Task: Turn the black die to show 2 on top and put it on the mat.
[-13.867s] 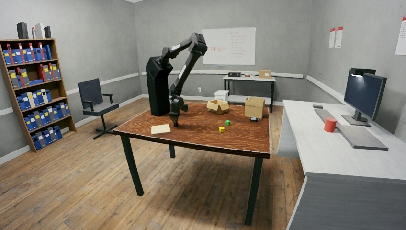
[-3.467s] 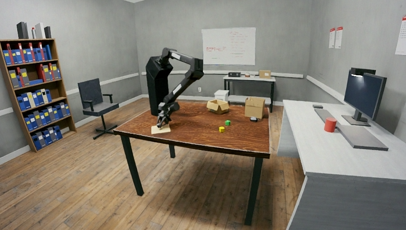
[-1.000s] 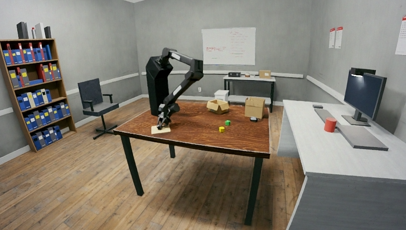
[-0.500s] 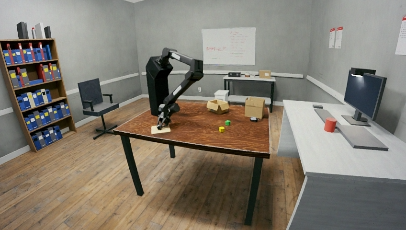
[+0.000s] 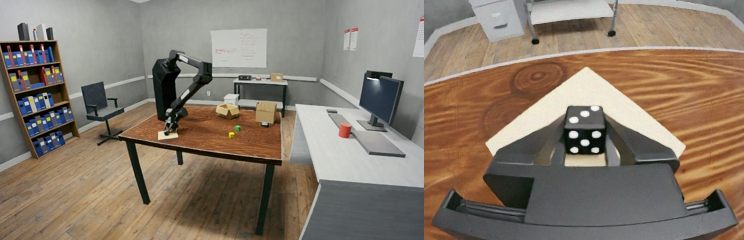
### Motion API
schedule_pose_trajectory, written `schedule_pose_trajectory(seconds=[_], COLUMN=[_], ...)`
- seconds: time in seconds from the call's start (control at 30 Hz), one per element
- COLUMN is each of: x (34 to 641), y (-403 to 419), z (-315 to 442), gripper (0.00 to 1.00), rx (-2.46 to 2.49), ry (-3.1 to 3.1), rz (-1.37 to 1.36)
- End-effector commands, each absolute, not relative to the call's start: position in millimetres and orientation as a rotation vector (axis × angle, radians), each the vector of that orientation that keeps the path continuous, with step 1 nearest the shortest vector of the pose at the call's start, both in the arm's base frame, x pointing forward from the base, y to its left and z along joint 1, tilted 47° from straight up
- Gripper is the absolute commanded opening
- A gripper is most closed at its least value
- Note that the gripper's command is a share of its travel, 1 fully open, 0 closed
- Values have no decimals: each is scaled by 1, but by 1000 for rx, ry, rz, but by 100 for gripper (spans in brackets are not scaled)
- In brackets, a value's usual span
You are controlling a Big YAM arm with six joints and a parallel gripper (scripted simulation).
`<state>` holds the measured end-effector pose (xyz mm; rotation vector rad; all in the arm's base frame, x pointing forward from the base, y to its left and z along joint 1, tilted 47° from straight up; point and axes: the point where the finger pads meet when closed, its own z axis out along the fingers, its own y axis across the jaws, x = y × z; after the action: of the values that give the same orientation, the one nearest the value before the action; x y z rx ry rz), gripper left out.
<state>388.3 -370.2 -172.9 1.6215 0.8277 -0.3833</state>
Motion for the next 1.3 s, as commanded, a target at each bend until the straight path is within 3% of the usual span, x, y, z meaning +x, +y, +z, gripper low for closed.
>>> schedule_pose_trajectory(seconds=[0.0,0.53,1.03,1.27], x=[384,384,385,385], y=[-364,-364,-364,-364], z=[-179,-179,-179,-179], gripper=[26,26,45,45], rx=[1635,1635,1635,1635], ry=[841,841,842,842], rz=[-386,-386,-386,-386])
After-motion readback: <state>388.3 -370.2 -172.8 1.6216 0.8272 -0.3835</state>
